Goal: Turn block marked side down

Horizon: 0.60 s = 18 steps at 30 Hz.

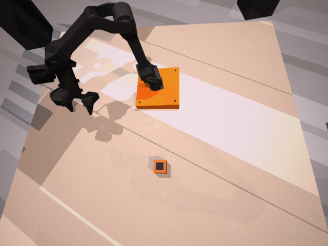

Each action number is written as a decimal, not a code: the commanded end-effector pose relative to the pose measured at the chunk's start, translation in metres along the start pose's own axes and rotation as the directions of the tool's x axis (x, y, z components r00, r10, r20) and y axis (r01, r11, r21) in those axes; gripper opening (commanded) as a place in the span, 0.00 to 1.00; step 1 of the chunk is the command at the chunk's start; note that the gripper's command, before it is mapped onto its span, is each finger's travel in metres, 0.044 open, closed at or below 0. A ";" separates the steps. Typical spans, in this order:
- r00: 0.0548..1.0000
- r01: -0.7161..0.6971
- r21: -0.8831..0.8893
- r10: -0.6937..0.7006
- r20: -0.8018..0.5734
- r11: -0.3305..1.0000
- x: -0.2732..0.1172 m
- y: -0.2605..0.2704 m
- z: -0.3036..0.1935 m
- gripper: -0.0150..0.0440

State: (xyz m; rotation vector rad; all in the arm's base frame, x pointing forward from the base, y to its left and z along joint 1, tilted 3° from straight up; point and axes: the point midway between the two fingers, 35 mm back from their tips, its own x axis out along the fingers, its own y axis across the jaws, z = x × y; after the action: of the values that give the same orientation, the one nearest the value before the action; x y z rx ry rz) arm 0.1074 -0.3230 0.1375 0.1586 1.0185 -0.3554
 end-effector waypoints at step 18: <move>0.921 -0.205 -0.093 0.160 -0.355 0.974 0.081 0.229 0.130 1.00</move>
State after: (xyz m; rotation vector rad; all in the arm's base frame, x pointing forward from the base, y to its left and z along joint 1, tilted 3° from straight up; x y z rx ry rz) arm 0.3129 -0.1965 0.1329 0.2169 1.3039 -0.1022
